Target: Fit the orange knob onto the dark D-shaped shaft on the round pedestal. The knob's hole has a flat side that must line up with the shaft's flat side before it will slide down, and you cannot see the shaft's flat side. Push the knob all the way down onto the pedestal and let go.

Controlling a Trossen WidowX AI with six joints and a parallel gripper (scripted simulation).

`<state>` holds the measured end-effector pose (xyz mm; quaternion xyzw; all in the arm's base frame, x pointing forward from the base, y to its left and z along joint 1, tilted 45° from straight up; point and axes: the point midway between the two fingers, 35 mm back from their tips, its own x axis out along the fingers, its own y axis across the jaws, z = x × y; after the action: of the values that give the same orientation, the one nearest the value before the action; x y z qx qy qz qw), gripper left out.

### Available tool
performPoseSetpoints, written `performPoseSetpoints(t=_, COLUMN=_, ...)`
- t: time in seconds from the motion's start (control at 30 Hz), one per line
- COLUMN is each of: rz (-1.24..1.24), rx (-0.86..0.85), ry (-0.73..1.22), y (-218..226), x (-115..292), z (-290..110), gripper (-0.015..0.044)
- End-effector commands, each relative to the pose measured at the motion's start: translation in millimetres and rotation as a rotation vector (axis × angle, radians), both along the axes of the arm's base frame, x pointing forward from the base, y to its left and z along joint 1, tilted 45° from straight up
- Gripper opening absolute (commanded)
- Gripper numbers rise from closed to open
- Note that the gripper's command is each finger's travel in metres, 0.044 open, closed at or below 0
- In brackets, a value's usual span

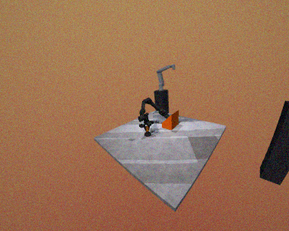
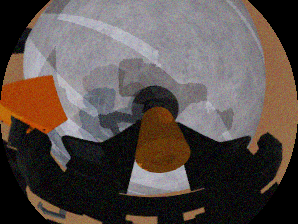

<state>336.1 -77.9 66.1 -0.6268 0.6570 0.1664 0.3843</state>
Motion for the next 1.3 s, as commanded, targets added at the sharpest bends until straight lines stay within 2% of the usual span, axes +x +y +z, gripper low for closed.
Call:
performPoseSetpoints(t=0.0, rz=0.004, rx=-0.004, ry=0.005, y=-1.2, x=0.0, z=-0.5, gripper=0.0000)
performPoseSetpoints(t=0.57, rz=0.004, rx=-0.004, ry=0.005, y=1.1, x=1.7, z=4.0, gripper=0.0000)
performPoseSetpoints(t=0.8, rz=0.146, rx=-0.020, ry=0.143, y=0.5, x=2.4, z=3.2, gripper=0.0000)
performPoseSetpoints(t=1.27, rz=0.153, rx=-0.021, ry=0.151, y=-0.1, x=-0.9, z=0.7, gripper=0.0000)
